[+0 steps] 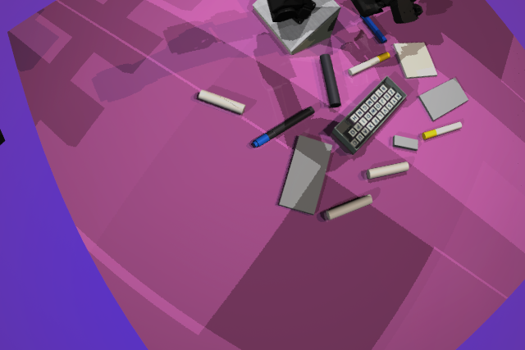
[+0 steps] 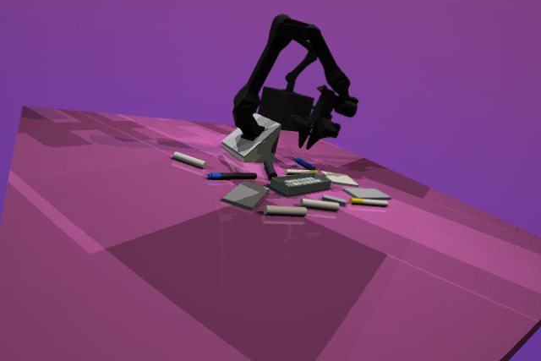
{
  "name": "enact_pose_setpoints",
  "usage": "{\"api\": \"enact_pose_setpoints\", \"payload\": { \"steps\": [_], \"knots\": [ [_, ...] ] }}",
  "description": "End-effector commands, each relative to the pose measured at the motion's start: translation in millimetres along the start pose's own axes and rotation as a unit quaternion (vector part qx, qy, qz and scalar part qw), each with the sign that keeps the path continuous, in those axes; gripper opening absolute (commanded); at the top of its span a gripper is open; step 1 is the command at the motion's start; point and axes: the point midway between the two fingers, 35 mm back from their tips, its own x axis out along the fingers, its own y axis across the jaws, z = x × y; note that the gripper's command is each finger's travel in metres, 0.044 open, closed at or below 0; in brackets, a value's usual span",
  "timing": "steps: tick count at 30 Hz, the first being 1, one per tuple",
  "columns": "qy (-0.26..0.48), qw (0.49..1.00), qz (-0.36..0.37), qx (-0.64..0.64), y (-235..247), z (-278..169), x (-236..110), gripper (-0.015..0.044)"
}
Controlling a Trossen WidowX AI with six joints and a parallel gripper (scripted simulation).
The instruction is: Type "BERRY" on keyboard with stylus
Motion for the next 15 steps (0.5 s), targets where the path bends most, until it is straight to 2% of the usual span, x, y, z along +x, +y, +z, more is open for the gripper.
{"api": "enact_pose_setpoints", "payload": {
  "steps": [1,3,15],
  "knots": [
    [0.132,0.991,0.033,-0.009,1.1,14.9,-8.1,0.0150],
    [0.151,0.988,0.041,-0.010,1.0,17.7,-9.5,0.0150],
    [0.151,0.988,0.041,-0.010,1.5,18.1,-6.4,0.0150]
  ]
}}
